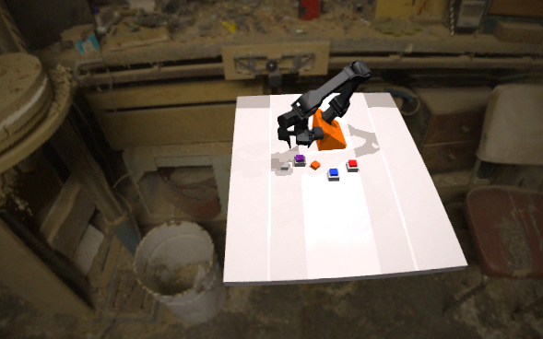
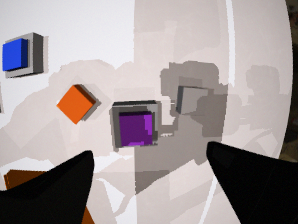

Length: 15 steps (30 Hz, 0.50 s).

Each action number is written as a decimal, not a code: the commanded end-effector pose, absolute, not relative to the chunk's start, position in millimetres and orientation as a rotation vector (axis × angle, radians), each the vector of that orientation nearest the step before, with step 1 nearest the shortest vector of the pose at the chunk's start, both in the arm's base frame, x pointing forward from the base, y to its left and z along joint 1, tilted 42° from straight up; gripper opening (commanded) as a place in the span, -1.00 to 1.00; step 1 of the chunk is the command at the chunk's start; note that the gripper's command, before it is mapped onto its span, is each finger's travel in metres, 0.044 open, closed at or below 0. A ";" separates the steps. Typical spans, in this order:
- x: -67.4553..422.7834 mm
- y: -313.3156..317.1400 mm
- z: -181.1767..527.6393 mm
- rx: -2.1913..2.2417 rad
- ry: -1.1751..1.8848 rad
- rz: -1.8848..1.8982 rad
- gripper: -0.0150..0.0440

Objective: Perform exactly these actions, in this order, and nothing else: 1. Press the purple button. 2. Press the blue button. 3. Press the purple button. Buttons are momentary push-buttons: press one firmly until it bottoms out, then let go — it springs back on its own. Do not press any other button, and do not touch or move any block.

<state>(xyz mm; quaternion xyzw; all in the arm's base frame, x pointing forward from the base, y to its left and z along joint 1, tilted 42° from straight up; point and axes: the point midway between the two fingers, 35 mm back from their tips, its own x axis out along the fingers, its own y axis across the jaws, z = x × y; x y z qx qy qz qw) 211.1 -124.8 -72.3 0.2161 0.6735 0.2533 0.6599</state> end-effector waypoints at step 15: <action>202.6 -97.4 -96.1 0.521 1.543 0.595 -0.42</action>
